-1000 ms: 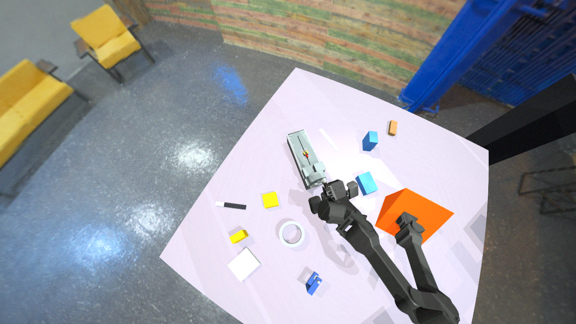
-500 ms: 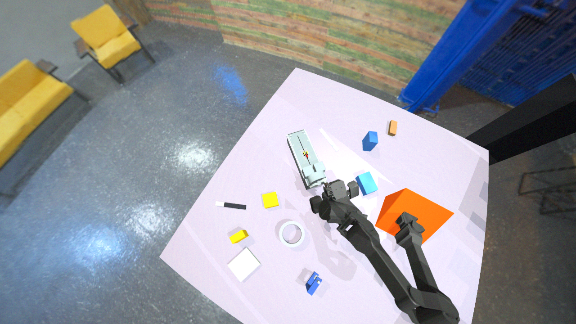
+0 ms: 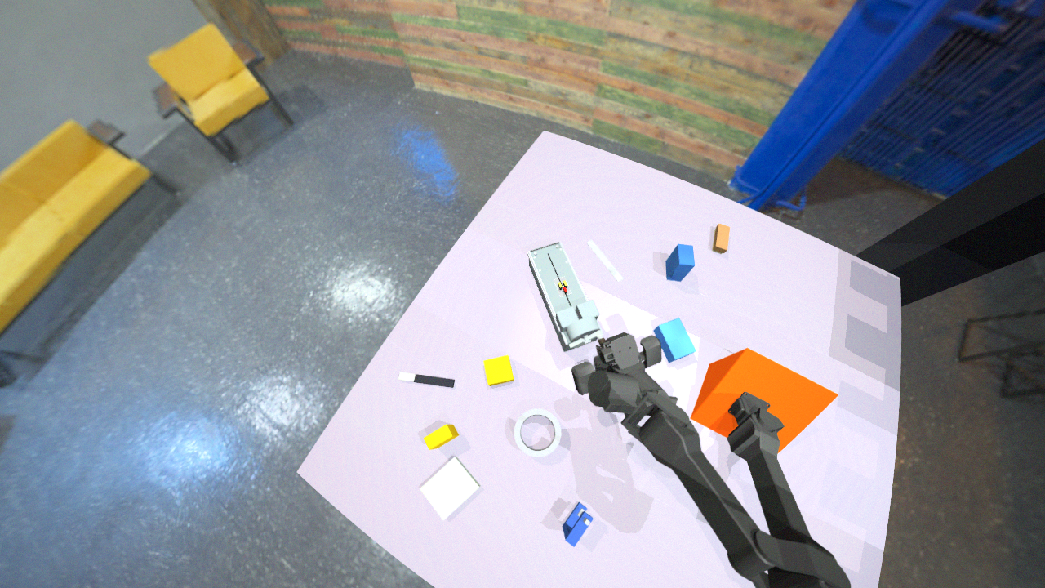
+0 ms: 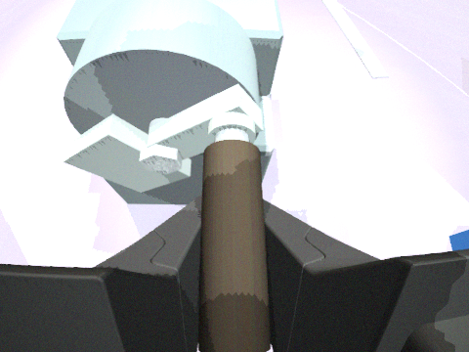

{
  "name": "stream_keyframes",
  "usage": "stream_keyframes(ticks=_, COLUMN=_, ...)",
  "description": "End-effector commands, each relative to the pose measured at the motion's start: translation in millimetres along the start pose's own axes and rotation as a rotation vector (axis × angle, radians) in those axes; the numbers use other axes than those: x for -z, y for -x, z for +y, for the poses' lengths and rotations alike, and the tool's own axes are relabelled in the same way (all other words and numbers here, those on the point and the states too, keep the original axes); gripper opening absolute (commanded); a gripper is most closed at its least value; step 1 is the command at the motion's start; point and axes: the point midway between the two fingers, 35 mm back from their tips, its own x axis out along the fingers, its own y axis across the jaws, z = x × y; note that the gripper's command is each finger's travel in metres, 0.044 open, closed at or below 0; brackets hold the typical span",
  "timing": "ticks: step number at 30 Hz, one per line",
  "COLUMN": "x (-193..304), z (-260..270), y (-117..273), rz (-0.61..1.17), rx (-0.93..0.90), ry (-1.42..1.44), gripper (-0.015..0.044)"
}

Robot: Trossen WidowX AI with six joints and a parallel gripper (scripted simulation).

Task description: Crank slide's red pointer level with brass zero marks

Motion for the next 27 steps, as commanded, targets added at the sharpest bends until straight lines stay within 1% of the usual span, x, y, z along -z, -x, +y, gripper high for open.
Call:
stream_keyframes(ticks=1, x=5, z=-5, y=-6, rz=0.012, rx=0.016, ry=-0.004, gripper=0.0000)
stream_keyframes(ticks=27, x=17, z=-5, y=-16, rz=0.013, rx=0.016, ry=-0.005, gripper=0.0000)
